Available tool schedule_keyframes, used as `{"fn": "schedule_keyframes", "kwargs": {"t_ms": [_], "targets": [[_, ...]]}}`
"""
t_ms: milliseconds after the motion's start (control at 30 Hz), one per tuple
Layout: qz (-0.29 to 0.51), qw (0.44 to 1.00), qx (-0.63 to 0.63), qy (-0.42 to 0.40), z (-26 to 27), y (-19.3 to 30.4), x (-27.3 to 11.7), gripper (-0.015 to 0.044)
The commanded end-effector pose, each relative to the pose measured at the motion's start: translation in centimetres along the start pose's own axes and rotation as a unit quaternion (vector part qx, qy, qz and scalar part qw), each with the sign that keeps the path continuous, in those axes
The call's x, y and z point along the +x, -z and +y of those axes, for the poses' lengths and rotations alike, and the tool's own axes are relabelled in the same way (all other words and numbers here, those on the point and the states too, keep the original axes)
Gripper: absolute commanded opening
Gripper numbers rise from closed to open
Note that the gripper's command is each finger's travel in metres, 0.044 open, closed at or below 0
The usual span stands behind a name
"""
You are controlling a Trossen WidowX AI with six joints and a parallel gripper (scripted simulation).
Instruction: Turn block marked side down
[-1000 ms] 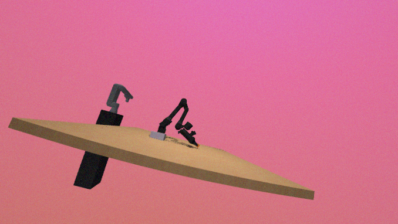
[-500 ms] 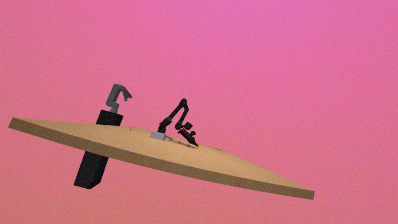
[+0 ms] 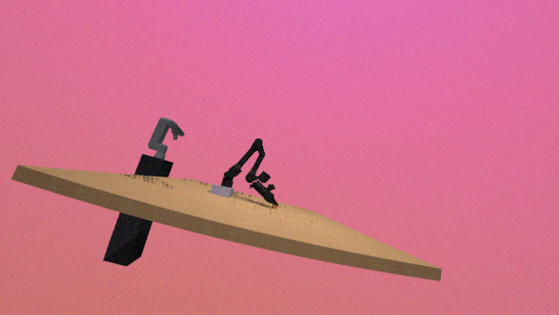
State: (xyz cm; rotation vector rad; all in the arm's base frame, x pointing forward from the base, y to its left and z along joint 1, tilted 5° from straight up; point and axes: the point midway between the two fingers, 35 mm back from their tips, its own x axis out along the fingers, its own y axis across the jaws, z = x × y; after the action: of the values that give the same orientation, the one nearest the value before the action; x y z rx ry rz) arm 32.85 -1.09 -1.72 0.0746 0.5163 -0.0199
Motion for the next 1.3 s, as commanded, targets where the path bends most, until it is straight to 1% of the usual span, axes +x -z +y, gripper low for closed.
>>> {"fn": "schedule_keyframes", "kwargs": {"t_ms": [0, 933, 1100, 1267], "targets": [[0.000, 1.000, 0.002, 0.001, 0.0, 0.0, 0.0, 0.0440], [0.003, 1.000, 0.002, 0.001, 0.0, 0.0, 0.1, 0.0440], [0.075, 0.997, 0.000, 0.003, -0.2, -0.8, 1.2, 0.0440], [0.159, 0.987, -0.001, 0.003, -0.3, -2.6, 0.2, 0.0440]]}}
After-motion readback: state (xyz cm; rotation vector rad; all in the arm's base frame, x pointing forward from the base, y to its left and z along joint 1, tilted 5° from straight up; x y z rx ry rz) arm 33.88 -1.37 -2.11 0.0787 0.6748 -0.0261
